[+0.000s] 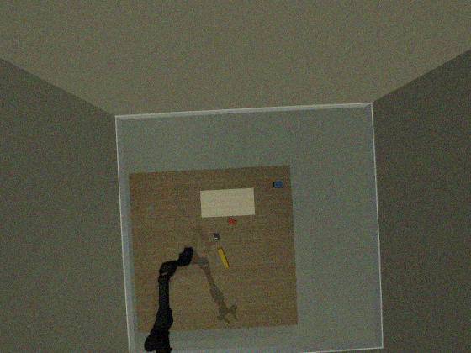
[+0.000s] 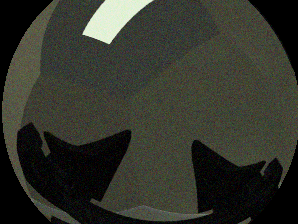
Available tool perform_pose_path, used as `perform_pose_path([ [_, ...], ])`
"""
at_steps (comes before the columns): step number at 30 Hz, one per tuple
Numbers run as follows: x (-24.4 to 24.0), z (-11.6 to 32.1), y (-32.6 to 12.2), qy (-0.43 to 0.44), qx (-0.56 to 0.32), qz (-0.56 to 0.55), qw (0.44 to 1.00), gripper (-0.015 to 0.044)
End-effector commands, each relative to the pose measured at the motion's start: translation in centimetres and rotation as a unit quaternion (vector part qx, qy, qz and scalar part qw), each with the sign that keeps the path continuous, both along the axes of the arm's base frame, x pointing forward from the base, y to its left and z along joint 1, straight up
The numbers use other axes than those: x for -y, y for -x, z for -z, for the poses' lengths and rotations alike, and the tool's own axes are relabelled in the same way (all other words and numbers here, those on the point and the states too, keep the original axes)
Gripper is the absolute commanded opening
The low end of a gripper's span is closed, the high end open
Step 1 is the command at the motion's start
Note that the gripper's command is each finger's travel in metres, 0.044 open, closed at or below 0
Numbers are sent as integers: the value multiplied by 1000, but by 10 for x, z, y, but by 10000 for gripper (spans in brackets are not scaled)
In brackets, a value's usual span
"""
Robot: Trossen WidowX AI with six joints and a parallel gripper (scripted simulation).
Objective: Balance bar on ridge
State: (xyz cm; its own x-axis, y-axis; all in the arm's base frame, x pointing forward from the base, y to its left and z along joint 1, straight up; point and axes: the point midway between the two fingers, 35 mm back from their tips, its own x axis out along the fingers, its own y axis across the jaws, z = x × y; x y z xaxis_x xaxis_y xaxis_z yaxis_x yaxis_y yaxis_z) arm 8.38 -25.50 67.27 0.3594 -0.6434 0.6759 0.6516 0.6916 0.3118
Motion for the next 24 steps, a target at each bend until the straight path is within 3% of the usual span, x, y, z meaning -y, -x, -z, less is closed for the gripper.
perform_pose_path([
  [1, 19, 22, -19, -52, -1, -28, 998, 315],
  [24, 56, 159, -146, -308, -61, -159, 936, 315],
])
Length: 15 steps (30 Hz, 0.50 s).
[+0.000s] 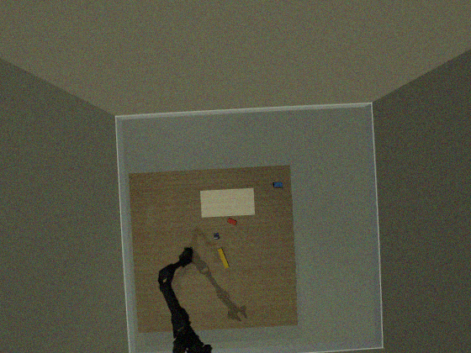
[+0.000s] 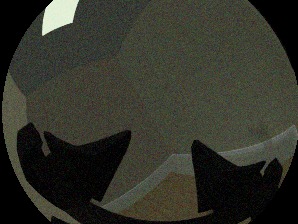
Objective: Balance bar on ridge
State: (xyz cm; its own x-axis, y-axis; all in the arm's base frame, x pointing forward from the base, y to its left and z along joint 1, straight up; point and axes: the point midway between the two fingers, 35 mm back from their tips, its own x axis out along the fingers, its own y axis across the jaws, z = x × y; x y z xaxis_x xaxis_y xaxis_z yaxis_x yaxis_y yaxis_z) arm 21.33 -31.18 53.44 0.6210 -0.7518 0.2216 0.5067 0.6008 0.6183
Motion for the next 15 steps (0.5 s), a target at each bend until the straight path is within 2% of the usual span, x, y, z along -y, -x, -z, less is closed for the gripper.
perform_pose_path([
  [1, -1, 27, -22, -48, -14, -21, 999, 315],
  [15, -33, 142, -94, -228, -112, -98, 962, 315],
])
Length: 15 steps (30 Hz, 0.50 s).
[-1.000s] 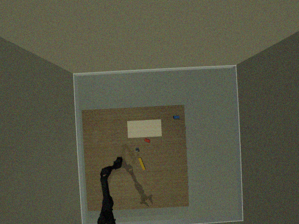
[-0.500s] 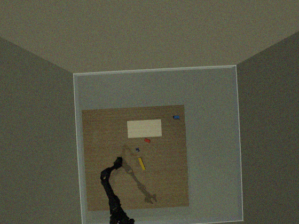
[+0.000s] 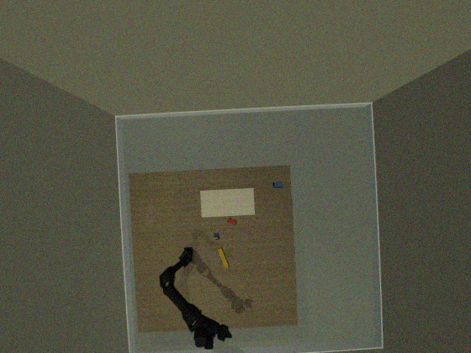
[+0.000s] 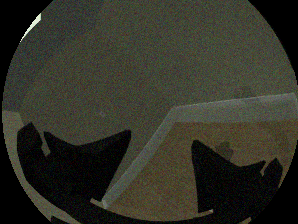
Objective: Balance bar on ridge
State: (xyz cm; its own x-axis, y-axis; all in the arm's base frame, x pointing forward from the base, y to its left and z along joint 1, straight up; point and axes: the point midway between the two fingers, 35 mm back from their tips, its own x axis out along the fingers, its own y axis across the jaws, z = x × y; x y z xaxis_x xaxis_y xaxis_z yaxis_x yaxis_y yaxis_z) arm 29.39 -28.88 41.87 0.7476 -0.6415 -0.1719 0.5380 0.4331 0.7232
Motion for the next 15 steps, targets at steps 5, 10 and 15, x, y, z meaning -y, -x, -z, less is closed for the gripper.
perform_pose_path([
  [5, -33, 69, -32, -101, -73, -40, 991, 315],
  [10, -60, 111, -44, -156, -126, -64, 978, 315],
  [15, -90, 150, -50, -205, -183, -84, 958, 315],
])
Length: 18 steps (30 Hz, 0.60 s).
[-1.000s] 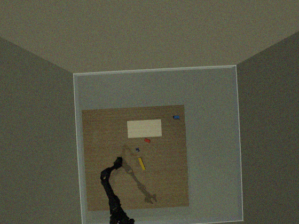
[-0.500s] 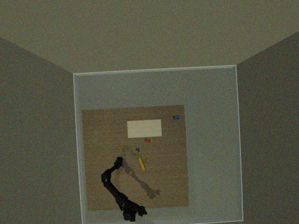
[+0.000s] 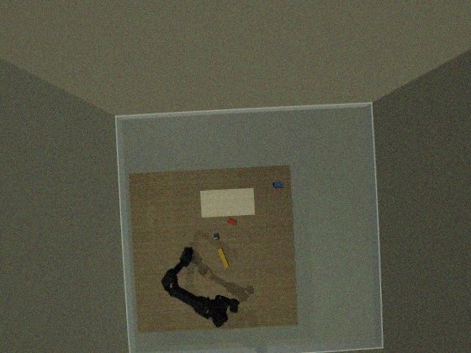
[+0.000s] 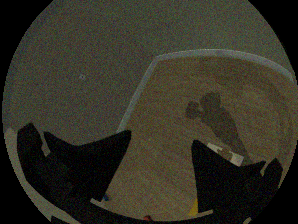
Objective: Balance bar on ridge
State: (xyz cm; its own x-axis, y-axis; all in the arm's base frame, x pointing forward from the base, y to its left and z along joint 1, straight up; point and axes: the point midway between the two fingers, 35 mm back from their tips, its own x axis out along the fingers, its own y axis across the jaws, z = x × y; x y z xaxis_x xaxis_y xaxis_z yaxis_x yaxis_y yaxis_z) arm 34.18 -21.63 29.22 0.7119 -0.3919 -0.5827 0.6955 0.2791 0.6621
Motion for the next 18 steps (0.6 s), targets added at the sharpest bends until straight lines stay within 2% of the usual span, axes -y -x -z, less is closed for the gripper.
perform_pose_path([
  [1, -24, 31, -3, -39, -48, -15, 998, 315],
  [18, -130, 137, 28, -151, -276, -78, 946, 315],
])
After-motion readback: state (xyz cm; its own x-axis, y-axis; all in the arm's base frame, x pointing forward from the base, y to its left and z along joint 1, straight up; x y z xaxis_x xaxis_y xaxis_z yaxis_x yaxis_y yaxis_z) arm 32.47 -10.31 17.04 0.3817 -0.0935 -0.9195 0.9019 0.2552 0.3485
